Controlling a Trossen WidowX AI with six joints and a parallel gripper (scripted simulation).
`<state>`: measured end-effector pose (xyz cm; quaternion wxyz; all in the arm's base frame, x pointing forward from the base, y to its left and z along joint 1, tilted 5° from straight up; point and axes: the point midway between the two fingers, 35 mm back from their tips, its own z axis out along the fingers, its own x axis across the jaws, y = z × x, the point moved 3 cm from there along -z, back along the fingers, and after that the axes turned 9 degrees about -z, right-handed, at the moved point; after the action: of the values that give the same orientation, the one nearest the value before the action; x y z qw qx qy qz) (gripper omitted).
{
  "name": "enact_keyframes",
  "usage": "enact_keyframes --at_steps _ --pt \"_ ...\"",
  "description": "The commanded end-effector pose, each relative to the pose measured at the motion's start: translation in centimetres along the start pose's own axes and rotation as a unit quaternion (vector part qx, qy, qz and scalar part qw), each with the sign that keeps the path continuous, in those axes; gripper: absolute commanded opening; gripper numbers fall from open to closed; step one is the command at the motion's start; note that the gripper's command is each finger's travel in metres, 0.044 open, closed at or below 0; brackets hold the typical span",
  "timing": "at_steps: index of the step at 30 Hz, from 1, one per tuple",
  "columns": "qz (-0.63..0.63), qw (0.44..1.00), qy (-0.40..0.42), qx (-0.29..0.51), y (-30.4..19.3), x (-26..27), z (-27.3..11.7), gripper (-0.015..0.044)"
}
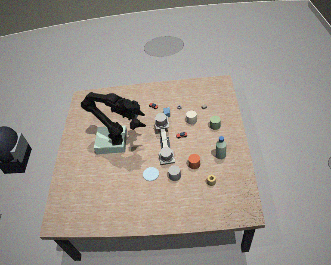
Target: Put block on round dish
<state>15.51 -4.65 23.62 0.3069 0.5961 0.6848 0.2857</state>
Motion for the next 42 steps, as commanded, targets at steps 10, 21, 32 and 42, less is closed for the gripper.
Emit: enact_keyframes --at_steps 10,21,32,42 --pt "0.134 0.989 -0.002 0.064 1.0 -2.3 1.4 0.0440" --pt "0.292 0.946 -0.019 0.139 2.3 -5.2 4.1 0.0440" --pt "0.440 0.871 -0.067 0.207 2.7 -8.5 7.5 0.0440" --pt "0.553 0.783 -0.125 0.256 2.3 -11.4 11.3 0.0440"
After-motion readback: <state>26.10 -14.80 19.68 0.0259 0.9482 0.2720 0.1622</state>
